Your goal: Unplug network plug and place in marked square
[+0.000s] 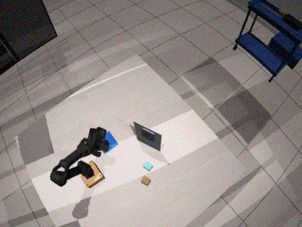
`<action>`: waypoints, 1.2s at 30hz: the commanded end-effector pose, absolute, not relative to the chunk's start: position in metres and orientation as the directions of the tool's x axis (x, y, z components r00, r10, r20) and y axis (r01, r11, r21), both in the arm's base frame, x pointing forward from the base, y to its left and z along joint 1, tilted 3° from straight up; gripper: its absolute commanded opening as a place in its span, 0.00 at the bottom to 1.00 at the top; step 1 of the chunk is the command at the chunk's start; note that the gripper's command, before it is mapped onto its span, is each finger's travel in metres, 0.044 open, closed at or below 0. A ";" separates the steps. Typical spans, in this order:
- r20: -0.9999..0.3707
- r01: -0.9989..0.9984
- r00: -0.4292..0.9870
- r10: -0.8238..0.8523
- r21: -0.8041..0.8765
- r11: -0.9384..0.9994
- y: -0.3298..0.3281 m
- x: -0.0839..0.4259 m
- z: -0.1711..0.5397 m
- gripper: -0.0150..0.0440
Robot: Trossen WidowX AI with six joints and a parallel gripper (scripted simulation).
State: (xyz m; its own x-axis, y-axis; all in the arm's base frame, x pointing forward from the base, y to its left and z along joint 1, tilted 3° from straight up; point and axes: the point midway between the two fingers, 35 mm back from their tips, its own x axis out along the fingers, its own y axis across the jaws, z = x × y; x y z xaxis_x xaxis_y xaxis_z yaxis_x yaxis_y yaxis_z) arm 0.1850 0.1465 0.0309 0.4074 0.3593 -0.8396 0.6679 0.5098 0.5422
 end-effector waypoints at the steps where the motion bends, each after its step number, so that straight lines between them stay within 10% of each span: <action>1: -0.832 0.660 0.412 0.371 0.553 0.508 0.148 0.186 0.041 0.52; 36: -0.839 0.667 0.408 0.360 0.543 0.510 0.143 0.184 0.092 0.52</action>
